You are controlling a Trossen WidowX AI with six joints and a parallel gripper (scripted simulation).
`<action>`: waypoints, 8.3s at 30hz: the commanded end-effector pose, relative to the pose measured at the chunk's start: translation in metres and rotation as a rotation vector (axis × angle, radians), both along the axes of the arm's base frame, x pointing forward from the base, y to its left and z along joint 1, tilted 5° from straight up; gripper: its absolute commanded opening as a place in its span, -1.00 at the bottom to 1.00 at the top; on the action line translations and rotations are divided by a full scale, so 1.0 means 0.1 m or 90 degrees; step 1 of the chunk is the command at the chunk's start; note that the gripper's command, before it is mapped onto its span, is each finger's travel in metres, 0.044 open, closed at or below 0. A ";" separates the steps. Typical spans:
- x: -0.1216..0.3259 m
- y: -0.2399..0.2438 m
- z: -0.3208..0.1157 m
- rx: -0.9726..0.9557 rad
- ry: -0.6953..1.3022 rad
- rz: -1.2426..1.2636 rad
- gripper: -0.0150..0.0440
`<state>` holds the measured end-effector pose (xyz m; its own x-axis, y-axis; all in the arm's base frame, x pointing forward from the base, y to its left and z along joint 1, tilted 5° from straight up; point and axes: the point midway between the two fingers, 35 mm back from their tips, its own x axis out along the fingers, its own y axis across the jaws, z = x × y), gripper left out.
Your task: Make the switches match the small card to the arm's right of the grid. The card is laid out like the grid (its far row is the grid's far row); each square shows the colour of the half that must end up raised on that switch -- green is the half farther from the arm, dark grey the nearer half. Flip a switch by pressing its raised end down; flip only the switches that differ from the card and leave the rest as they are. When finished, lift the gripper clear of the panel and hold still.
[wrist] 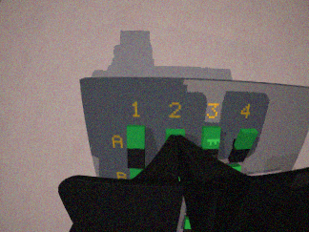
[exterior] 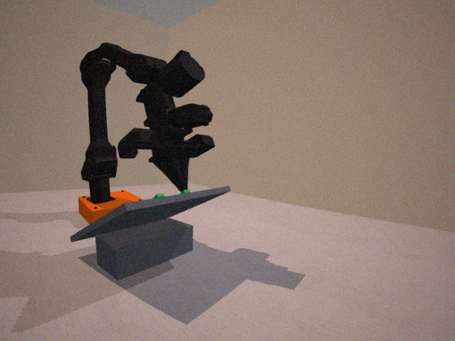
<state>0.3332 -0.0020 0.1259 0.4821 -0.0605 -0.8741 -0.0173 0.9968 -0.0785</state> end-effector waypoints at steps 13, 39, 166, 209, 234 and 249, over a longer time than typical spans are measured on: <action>0.01 0.00 -0.04 -0.001 0.003 0.001 -0.49; -0.30 0.03 0.49 0.000 -0.011 0.002 -0.49; 0.02 -0.59 0.01 -0.004 0.003 0.001 -0.49; -0.60 0.01 0.21 0.000 -0.005 0.002 -0.49; -0.41 -0.02 -0.11 -0.001 0.005 0.001 -0.49; -0.36 -0.02 -0.20 -0.001 0.005 0.001 -0.49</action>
<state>0.2972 -0.0041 0.1096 0.4831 -0.0606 -0.8735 -0.0174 0.9967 -0.0787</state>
